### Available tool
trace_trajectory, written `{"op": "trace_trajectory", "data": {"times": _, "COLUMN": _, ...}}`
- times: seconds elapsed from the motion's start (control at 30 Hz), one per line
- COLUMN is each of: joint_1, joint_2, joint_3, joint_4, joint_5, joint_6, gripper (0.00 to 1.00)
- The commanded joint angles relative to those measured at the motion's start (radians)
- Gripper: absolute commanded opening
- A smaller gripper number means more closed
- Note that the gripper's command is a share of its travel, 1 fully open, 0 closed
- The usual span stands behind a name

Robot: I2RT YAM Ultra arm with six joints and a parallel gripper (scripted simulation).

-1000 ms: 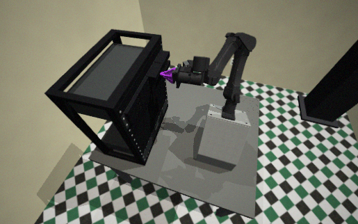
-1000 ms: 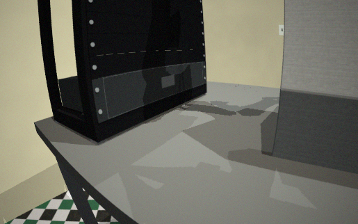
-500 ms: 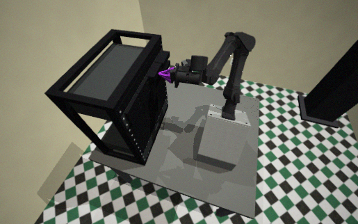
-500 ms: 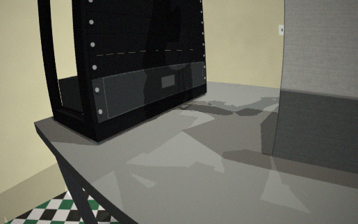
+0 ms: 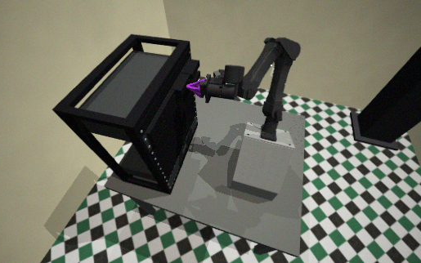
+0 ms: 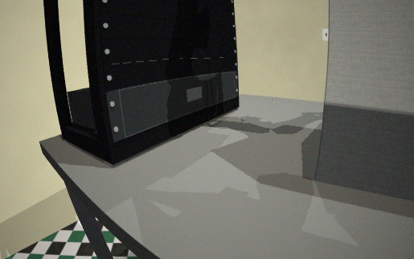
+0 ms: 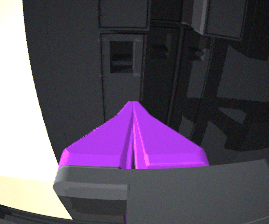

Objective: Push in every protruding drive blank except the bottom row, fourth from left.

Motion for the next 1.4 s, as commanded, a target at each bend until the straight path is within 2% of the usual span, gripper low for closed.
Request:
{"op": "trace_trajectory", "data": {"times": 0.0, "joint_1": 0.011, "joint_2": 0.001, "joint_3": 0.064, "joint_4": 0.022, "joint_5": -0.051, "joint_6": -0.013, "gripper": 0.00}}
{"op": "trace_trajectory", "data": {"times": 0.17, "joint_1": -0.005, "joint_2": 0.020, "joint_3": 0.102, "joint_4": -0.026, "joint_5": -0.056, "joint_6": -0.014, "gripper": 0.00}}
{"op": "trace_trajectory", "data": {"times": 0.23, "joint_1": 0.003, "joint_2": 0.022, "joint_3": 0.111, "joint_4": -0.014, "joint_5": -0.058, "joint_6": -0.014, "gripper": 0.00}}
{"op": "trace_trajectory", "data": {"times": 1.03, "joint_1": 0.003, "joint_2": 0.023, "joint_3": 0.116, "joint_4": -0.009, "joint_5": -0.058, "joint_6": -0.014, "gripper": 0.00}}
{"op": "trace_trajectory", "data": {"times": 1.2, "joint_1": -0.015, "joint_2": 0.032, "joint_3": 0.137, "joint_4": -0.042, "joint_5": -0.063, "joint_6": -0.015, "gripper": 0.00}}
{"op": "trace_trajectory", "data": {"times": 1.37, "joint_1": -0.004, "joint_2": 0.030, "joint_3": 0.144, "joint_4": -0.029, "joint_5": -0.065, "joint_6": -0.015, "gripper": 0.00}}
